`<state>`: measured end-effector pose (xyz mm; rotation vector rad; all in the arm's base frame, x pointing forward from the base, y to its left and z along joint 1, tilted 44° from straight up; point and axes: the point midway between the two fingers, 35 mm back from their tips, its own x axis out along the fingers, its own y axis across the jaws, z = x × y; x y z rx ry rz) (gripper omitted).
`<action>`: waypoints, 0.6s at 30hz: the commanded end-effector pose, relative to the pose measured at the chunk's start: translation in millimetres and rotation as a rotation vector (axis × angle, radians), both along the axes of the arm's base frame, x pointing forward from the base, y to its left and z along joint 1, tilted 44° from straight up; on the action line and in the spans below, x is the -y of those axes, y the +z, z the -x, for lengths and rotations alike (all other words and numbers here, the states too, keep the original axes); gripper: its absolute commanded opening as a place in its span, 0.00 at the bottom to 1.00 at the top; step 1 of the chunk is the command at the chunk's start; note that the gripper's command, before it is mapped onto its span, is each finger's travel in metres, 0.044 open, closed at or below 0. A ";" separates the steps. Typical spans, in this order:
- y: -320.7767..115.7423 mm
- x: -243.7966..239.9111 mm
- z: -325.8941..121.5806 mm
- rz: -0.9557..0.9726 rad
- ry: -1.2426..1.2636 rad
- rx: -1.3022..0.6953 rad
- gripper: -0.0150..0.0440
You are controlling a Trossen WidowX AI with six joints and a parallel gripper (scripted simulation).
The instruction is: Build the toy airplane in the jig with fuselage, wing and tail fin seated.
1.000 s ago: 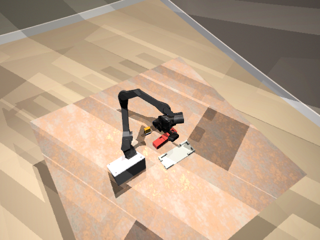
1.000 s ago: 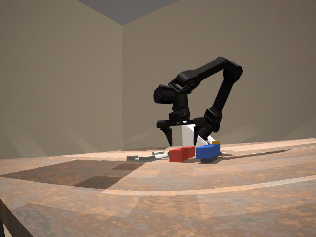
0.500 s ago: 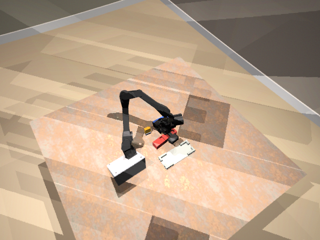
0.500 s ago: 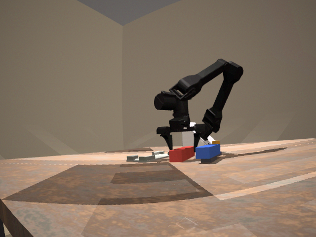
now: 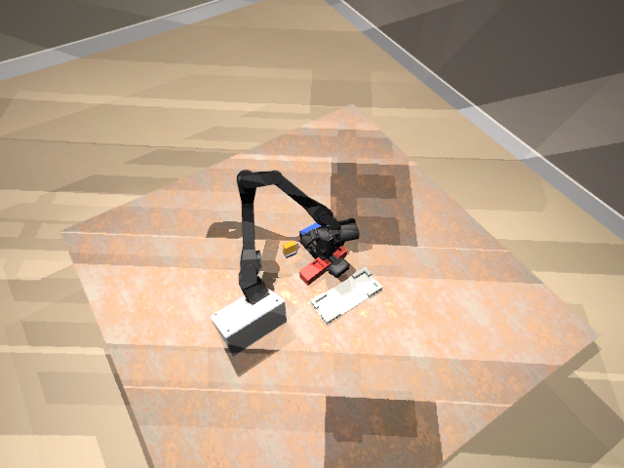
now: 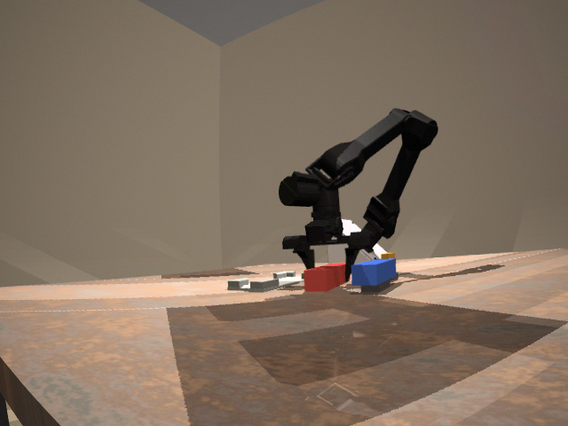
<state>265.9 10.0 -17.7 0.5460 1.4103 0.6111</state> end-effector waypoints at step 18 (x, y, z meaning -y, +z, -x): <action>7.7 8.9 -2.4 0.001 -0.005 -0.001 0.25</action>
